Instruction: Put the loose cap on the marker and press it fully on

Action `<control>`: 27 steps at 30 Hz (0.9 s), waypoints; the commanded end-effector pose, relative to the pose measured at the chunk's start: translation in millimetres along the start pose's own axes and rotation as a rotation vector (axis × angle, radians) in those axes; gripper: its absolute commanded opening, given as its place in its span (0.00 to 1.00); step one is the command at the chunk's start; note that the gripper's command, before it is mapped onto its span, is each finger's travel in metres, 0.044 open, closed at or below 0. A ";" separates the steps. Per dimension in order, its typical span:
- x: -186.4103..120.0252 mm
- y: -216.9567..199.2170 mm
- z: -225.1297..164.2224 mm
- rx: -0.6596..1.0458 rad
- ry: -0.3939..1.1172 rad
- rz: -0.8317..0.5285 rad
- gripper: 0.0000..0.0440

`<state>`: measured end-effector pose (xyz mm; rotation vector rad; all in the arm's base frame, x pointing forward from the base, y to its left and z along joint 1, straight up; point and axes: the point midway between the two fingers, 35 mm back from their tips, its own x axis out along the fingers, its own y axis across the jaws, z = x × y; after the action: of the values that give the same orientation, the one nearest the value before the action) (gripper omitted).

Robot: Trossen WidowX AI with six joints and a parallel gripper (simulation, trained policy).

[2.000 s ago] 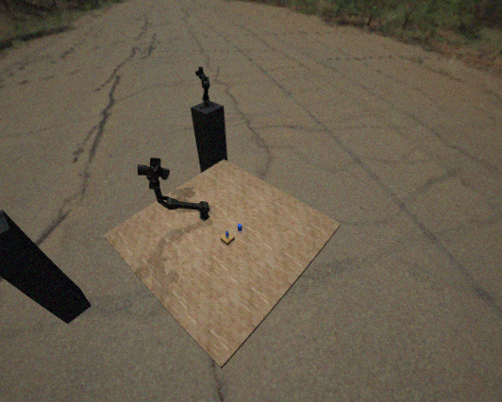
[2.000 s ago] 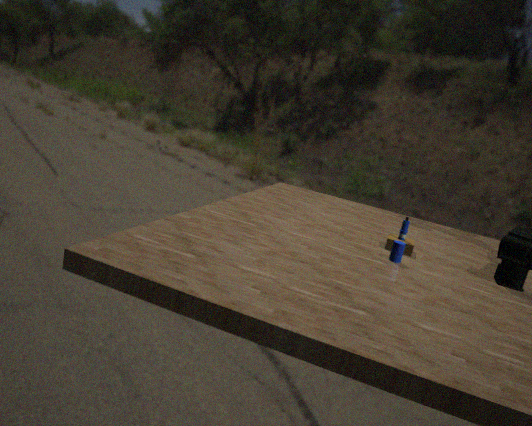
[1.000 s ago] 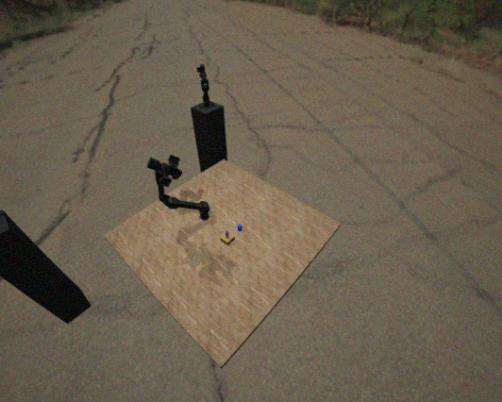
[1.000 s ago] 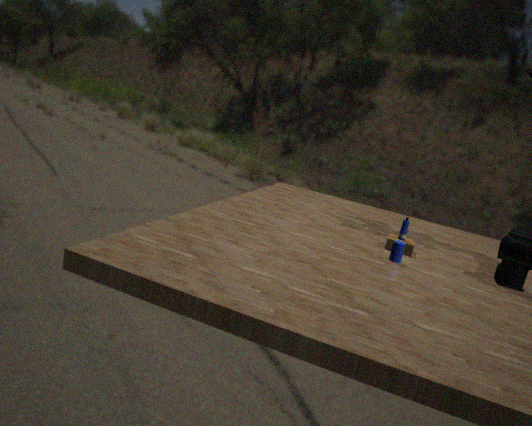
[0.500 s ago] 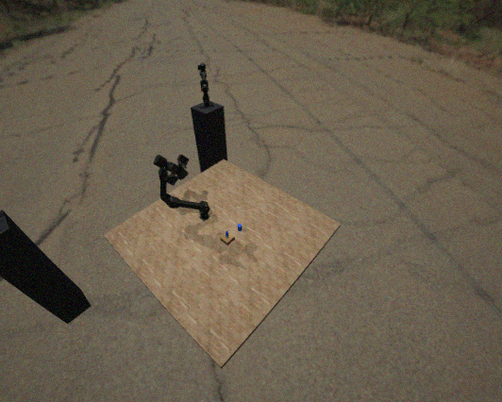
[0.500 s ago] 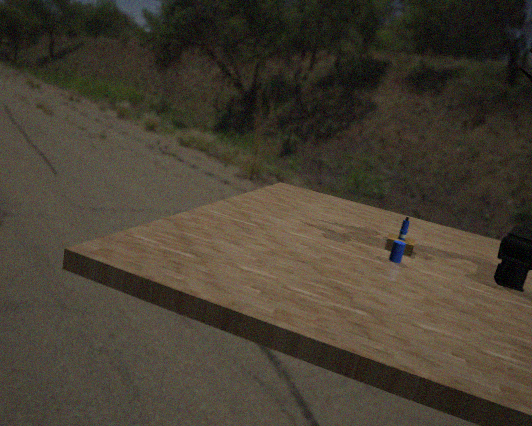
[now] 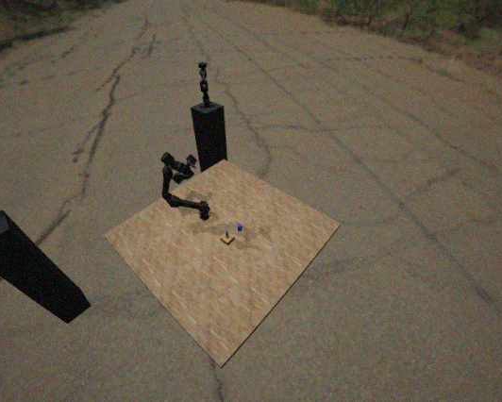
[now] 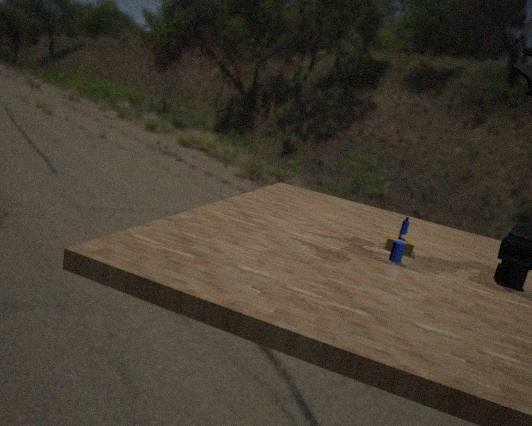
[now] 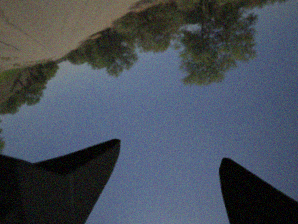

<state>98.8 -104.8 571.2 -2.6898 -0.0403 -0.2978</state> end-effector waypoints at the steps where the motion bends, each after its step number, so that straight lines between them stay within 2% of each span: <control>1: 5.1 -11.2 9.5 -0.037 -0.026 -0.017 0.71; 27: 25.2 -64.8 69.5 -0.298 -0.186 -0.114 0.72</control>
<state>129.5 -27.5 545.8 -2.9845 -0.1991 -0.1150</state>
